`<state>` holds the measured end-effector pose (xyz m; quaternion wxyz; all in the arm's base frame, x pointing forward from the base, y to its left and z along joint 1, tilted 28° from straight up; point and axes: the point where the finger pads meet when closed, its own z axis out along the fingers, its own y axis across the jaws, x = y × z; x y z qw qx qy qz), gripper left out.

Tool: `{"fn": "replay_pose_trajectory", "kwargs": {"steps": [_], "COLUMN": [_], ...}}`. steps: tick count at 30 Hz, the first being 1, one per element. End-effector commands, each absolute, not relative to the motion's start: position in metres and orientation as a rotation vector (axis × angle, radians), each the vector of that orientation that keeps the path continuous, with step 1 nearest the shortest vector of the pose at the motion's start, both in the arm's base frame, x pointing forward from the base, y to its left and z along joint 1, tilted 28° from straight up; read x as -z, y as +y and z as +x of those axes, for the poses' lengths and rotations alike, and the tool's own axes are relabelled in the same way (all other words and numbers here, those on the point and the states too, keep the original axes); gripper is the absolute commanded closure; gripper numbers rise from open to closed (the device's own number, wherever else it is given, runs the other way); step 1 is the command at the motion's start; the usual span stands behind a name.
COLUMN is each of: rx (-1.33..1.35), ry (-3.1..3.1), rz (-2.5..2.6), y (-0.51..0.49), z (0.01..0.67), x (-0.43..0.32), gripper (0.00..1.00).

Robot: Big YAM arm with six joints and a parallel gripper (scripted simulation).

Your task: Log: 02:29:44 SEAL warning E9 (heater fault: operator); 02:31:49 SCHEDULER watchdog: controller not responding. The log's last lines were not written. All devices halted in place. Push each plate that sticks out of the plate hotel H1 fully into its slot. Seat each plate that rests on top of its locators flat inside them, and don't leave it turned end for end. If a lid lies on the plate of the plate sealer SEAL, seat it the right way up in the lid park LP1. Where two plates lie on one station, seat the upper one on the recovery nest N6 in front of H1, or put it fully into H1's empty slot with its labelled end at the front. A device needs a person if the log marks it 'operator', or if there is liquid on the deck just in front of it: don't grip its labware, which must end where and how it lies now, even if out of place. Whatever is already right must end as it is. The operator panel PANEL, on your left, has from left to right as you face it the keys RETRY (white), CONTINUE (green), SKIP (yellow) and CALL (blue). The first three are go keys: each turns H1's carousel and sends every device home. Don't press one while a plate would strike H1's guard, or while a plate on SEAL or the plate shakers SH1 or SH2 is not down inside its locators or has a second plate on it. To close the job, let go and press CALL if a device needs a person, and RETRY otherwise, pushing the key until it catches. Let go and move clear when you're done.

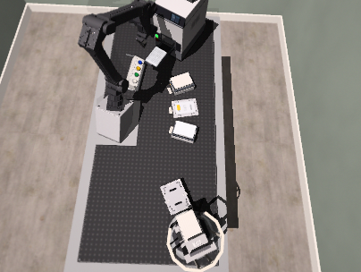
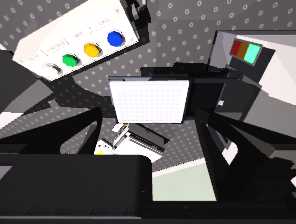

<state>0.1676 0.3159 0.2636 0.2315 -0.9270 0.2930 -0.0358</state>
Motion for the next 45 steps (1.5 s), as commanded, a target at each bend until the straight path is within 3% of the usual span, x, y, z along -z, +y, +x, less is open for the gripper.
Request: {"fn": "replay_pose_trajectory", "kwargs": {"steps": [1, 33, 35, 45], "rx": [0.119, 0.121, 0.077, -0.028], "ry": [0.779, 0.779, 0.908, 1.298], "rz": [-2.477, -2.474, -2.489, -2.288], "y": [0.315, 0.282, 0.277, 0.268], "z": [0.171, 0.155, 0.159, 0.194], "x": [-0.307, -0.367, -0.337, -0.352], "gripper": [0.00, 0.00, 0.00, 0.00]}}
